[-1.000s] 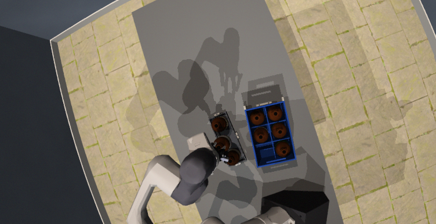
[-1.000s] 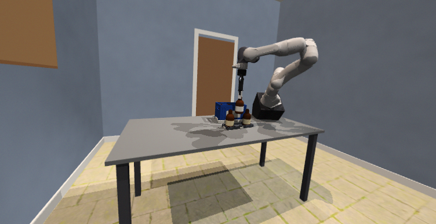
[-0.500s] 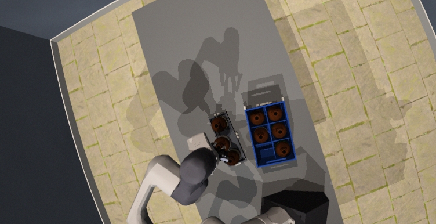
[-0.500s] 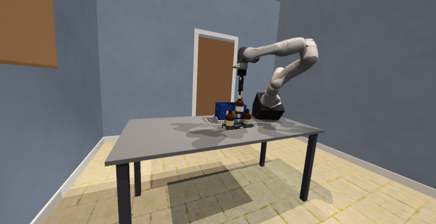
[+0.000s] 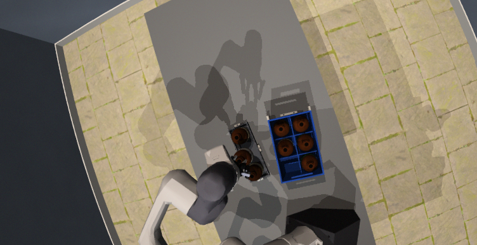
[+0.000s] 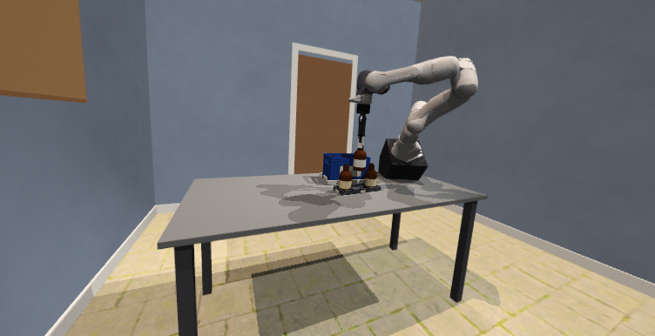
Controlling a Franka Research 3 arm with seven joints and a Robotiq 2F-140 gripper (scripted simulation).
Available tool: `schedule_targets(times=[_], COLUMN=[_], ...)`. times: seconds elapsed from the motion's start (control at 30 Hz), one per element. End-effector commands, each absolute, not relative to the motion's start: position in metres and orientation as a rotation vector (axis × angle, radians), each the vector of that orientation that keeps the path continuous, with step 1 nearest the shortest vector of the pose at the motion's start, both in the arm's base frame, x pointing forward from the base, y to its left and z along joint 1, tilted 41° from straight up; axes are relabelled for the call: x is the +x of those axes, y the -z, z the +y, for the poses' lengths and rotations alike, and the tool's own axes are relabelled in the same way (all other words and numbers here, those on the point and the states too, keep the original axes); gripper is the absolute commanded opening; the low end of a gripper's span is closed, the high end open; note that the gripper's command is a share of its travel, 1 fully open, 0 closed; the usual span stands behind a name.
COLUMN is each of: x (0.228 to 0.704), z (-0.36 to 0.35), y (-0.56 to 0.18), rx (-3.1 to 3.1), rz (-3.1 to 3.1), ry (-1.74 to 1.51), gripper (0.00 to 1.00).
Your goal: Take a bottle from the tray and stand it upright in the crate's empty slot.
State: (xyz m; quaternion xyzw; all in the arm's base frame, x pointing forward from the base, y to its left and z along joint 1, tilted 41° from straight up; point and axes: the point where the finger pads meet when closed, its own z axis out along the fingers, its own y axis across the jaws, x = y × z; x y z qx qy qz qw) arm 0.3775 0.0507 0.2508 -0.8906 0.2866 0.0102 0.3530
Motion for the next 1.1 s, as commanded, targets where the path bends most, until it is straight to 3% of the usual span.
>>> schedule_targets(times=[0.0,1.07], x=[0.379,0.374], z=[0.048,0.035], y=[-0.253,-0.269], rx=[-2.304,-2.304], rz=[0.747,0.747], ry=[-0.02,-0.02], gripper=[0.0,0.0])
